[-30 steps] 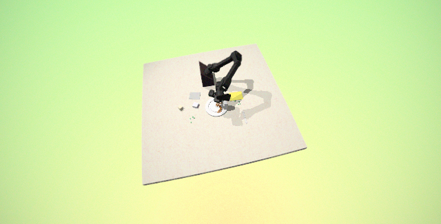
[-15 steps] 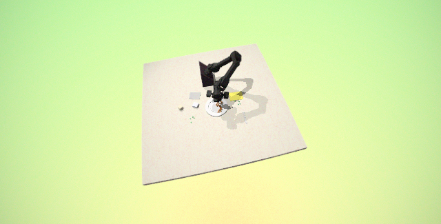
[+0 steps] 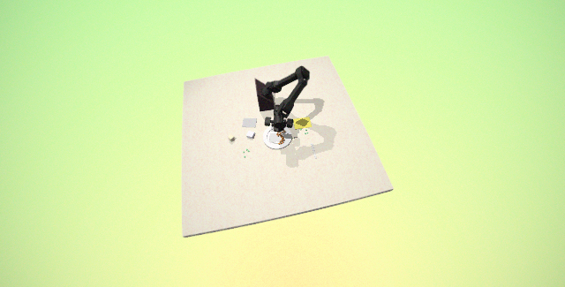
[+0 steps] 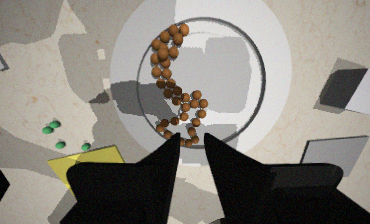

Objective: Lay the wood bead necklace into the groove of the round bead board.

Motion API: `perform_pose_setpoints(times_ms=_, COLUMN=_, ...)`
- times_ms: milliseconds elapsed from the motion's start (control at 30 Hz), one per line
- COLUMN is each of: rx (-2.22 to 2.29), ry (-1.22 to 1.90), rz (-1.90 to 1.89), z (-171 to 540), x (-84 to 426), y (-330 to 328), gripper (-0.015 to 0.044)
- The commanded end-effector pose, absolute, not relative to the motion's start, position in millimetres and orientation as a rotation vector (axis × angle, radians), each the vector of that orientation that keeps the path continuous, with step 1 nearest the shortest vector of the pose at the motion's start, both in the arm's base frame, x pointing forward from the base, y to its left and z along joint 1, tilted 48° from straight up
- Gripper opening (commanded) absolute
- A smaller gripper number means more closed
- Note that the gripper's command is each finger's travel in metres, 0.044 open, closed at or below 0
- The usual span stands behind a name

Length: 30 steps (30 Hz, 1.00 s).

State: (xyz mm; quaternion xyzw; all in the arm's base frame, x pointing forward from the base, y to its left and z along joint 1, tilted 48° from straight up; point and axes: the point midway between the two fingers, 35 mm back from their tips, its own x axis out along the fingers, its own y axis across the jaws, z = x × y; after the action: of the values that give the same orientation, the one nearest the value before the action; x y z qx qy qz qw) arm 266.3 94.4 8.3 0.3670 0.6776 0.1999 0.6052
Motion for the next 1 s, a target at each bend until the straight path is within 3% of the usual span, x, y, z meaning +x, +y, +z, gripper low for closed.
perform_pose_setpoints(times_ms=0, rx=0.857, ry=1.571, rz=0.460, z=3.1, x=265.1, y=99.8, gripper=0.0120)
perform_pose_setpoints(times_ms=333, rx=0.859, ry=1.573, rz=0.461, z=-4.9, x=263.8, y=108.9, gripper=0.0120)
perform_pose_setpoints(times_ms=500, rx=0.850, ry=1.572, rz=0.463, z=-3.0, x=264.5, y=106.9, gripper=0.0000)
perform_pose_setpoints(times_ms=967, rx=0.850, ry=1.572, rz=0.463, z=-3.0, x=264.5, y=106.9, gripper=0.0000)
